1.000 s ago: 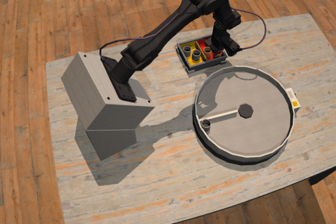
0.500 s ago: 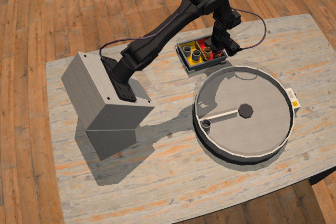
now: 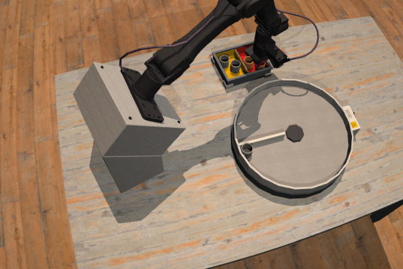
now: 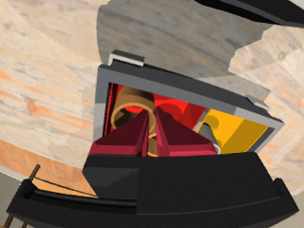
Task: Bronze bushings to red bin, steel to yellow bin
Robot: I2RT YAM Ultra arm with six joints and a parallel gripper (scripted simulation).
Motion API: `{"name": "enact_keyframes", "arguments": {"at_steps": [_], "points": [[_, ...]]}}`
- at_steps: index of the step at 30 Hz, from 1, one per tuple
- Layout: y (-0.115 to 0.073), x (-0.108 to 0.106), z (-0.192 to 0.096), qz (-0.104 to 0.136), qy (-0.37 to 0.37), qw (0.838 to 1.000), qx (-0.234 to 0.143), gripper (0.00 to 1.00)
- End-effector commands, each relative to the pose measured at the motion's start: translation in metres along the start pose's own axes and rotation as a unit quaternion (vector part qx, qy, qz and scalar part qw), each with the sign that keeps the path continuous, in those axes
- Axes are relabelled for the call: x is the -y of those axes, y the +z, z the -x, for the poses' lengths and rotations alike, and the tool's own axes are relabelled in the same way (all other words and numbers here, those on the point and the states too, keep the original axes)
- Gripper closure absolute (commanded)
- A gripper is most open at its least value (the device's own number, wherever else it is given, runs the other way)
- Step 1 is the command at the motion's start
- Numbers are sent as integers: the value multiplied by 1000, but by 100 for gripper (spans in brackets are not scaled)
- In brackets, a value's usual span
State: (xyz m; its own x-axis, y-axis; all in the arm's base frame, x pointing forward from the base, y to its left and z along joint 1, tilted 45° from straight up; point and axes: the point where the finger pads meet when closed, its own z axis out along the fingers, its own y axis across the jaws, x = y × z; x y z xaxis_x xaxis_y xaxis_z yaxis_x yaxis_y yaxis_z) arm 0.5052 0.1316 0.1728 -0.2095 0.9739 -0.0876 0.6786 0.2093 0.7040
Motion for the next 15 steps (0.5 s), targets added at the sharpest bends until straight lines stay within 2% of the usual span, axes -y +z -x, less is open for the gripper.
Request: {"name": "enact_keyframes", "arguments": {"at_steps": [1,15], "points": [[-7,-9,7,13,3,1000,3,100],[-7,-7,4,10,1,1000,1,100]]}}
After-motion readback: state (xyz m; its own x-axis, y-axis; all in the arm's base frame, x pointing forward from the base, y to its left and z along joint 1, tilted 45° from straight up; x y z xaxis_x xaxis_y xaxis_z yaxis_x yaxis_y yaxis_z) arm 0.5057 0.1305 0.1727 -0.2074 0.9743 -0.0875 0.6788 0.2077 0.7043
